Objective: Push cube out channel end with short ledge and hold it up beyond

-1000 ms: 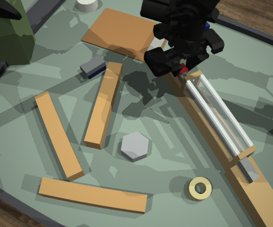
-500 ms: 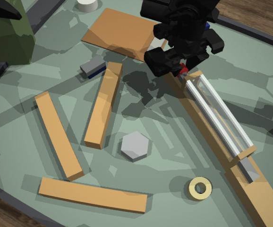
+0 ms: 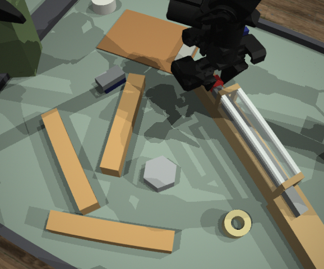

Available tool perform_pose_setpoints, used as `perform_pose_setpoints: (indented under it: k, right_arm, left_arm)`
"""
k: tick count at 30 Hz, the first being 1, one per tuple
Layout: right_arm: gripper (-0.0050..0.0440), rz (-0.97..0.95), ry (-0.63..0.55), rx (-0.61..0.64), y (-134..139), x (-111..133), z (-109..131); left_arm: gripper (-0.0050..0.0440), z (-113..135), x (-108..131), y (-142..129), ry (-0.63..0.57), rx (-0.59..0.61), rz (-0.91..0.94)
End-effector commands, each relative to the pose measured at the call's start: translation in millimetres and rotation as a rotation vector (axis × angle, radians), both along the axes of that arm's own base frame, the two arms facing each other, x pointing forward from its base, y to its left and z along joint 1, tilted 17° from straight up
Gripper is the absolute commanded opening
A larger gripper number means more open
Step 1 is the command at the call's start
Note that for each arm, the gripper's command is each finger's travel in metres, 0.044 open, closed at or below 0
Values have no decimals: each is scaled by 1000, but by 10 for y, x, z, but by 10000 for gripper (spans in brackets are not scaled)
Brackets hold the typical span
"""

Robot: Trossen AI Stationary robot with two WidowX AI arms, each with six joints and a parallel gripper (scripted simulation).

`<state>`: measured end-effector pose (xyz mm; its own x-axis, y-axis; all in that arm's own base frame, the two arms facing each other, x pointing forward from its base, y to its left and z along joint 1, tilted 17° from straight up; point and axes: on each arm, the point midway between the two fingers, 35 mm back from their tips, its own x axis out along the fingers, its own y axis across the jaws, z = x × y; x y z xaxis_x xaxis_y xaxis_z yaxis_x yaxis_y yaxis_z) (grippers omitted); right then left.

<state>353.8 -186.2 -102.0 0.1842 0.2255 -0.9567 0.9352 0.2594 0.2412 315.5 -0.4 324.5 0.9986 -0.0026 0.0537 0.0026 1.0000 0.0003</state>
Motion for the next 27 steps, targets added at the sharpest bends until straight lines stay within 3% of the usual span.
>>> perform_pose_setpoints:
  k: [1, 16, 27]
  right_arm:
    - [0, -4, -21, -16, -43, 51, 94]
    - [0, -4, -21, -16, -43, 51, 94]
    - [0, -1, -31, -23, -229, 91, 251]
  left_arm:
    - [400, 65, -16, 2, -18, 3, 1]
    - [400, 65, -16, 2, -18, 3, 1]
    - [400, 65, -16, 2, -18, 3, 1]
